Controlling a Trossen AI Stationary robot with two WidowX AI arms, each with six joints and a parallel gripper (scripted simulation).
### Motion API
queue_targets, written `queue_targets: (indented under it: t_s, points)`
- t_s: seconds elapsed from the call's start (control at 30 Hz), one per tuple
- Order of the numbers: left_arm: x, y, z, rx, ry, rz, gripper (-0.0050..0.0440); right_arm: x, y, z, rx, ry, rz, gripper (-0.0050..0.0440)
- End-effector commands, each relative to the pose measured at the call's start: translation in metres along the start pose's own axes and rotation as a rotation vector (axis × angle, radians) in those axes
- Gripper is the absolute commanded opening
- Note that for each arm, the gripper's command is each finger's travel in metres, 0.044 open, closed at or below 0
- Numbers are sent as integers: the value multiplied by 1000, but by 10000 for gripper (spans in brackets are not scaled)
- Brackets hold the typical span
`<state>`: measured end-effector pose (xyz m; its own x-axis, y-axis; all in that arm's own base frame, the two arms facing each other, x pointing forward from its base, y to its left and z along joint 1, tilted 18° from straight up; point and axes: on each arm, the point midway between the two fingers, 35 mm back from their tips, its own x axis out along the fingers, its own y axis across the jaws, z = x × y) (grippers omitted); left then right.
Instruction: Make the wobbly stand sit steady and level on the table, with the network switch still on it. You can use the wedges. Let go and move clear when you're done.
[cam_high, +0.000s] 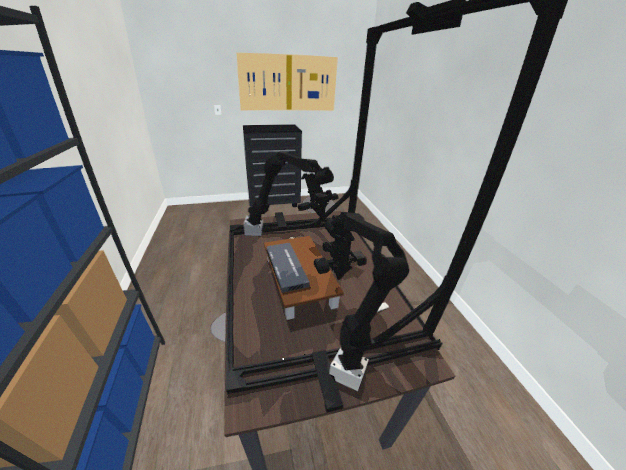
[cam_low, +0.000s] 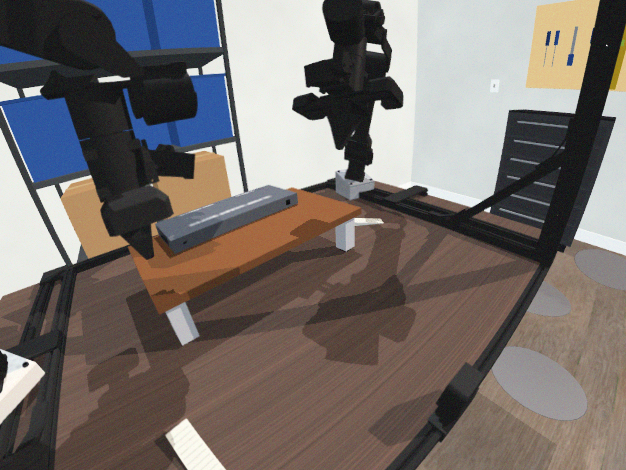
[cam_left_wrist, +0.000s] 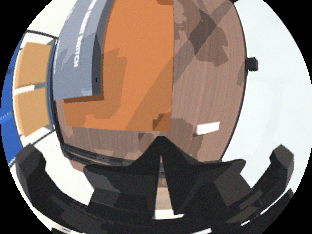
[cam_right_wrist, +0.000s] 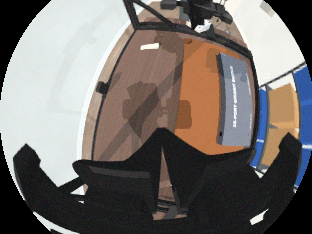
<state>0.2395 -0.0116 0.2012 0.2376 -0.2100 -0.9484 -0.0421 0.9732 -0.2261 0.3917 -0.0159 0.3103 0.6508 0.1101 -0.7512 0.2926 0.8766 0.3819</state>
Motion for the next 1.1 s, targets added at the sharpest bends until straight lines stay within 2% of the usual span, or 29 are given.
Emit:
queue_targets:
  t_s: [0.0, 0.07, 0.27, 0.3, 0.63, 1.07]
  points:
    - [0, 0, 0, 0, 0, 0, 0, 29, -22, -47, 77, 228, -75, 0]
    - [0, 0, 0, 0, 0, 0, 0, 33, -30, -70, 118, 333, -115, 0]
    - [0, 0, 0, 0, 0, 0, 0, 33, -30, -70, 118, 333, -115, 0]
    - [0, 0, 0, 0, 0, 0, 0, 28, -27, -63, 106, 302, -107, 0]
    - [0, 0, 0, 0, 0, 0, 0, 35, -39, -94, 164, 449, -161, 0]
    - [0, 0, 0, 0, 0, 0, 0, 35, -39, -94, 164, 449, -162, 0]
